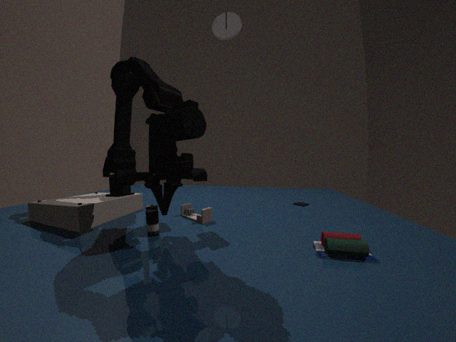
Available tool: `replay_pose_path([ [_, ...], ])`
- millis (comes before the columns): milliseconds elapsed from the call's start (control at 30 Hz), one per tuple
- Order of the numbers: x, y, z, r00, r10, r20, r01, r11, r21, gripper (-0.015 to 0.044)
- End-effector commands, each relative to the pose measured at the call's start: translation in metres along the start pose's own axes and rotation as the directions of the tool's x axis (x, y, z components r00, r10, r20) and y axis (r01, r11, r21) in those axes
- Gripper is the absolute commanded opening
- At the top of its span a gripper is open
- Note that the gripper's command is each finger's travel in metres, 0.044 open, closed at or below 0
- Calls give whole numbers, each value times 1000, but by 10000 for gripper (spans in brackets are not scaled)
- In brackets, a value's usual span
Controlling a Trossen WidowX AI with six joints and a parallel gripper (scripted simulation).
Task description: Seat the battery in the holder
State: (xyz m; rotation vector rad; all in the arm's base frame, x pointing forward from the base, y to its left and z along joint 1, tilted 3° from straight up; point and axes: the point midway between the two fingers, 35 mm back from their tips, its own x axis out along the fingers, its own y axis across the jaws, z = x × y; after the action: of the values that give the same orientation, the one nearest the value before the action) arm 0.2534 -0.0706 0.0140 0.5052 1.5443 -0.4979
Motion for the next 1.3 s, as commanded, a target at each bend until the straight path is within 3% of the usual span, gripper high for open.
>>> replay_pose_path([
  [0, 0, -7, 0, 1000, 3, 1, -3, 1000, -2, 0],
  [1000, -1, -47, -1, 1000, 4, -3, -4, 1000, 1, 0],
  [1267, -66, -50, 0, 1000, 0, 1, 0, 1000, -2, 0],
])
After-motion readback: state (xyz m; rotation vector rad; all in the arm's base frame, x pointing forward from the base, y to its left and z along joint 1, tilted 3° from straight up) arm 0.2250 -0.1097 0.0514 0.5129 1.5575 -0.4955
